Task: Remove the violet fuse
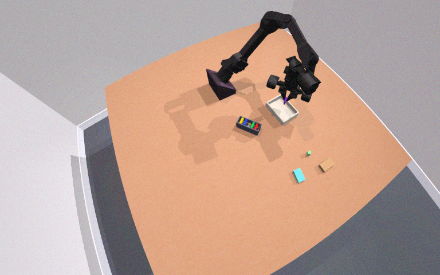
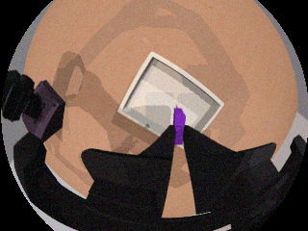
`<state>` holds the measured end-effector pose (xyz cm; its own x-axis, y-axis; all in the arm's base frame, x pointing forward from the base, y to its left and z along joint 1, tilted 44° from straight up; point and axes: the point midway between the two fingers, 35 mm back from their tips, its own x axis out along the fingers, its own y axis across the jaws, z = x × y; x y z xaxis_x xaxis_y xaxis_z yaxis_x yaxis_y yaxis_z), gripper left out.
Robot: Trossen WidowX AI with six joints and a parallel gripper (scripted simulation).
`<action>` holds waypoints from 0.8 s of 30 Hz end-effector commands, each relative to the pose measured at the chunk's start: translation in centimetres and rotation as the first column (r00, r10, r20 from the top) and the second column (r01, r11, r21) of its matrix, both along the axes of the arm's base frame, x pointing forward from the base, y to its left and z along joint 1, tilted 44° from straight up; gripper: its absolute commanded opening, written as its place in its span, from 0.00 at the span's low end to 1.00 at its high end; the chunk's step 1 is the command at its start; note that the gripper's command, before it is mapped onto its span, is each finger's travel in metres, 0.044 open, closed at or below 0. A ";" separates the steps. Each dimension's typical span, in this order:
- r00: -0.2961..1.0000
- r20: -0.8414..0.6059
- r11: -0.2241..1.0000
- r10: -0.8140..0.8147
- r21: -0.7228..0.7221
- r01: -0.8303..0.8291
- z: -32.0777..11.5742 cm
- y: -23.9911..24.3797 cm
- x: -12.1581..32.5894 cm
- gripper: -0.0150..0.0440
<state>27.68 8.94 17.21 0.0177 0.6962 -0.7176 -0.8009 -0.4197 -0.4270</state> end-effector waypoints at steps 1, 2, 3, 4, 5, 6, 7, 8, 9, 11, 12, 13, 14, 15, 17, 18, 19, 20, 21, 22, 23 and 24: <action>1.000 -0.007 1.000 -0.001 0.004 0.001 -0.5 0.5 -0.1 0.25; 1.000 -0.007 1.000 -0.001 0.004 0.001 -0.6 0.6 -0.1 0.25; 1.000 -0.007 1.000 -0.001 0.004 0.001 -0.7 0.7 -0.1 0.25; 1.000 -0.007 1.000 -0.001 0.004 0.001 -0.8 0.8 -0.1 0.25; 1.000 -0.007 1.000 -0.001 0.004 0.001 -0.9 0.9 -0.1 0.25; 1.000 -0.007 1.000 -0.001 0.004 0.001 -1.1 1.1 -0.1 0.25; 1.000 -0.007 1.000 -0.001 0.004 0.001 -1.2 1.2 -0.1 0.25; 1.000 -0.007 1.000 -0.001 0.004 0.001 -1.3 1.3 -0.1 0.25; 1.000 -0.007 1.000 0.000 0.004 0.001 -1.4 1.4 -0.1 0.25; 1.000 -0.006 1.000 0.000 0.004 0.001 -1.6 1.6 -0.1 0.25; 1.000 -0.006 1.000 0.000 0.004 0.001 -1.7 1.7 -0.1 0.25; 1.000 -0.006 1.000 0.000 0.005 0.000 -1.8 1.8 -0.1 0.25; 1.000 -0.006 1.000 0.000 0.005 0.000 -1.9 2.0 -0.1 0.25; 1.000 -0.006 1.000 0.000 0.005 0.000 -2.1 2.1 -0.1 0.25; 1.000 -0.006 1.000 0.000 0.005 0.000 -2.3 2.3 -0.1 0.25; 1.000 -0.006 1.000 0.000 0.006 0.000 -2.4 2.4 -0.1 0.25; 1.000 -0.006 1.000 0.000 0.006 0.000 -2.4 2.4 -0.1 0.25; 1.000 -0.006 1.000 0.000 0.006 0.000 -2.4 2.5 -0.1 0.25; 1.000 -0.001 1.000 0.001 0.002 -0.001 -2.2 2.2 0.0 0.30; 1.000 -0.001 1.000 0.001 0.002 -0.001 -2.2 2.2 0.0 0.34; 1.000 -0.001 1.000 0.001 0.002 -0.001 -2.2 2.2 0.0 0.39; 1.000 -0.001 1.000 0.001 0.002 -0.001 -2.2 2.2 0.0 0.43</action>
<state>27.64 11.18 15.01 0.0160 0.6974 -0.7165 -0.8015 -0.4195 -0.4262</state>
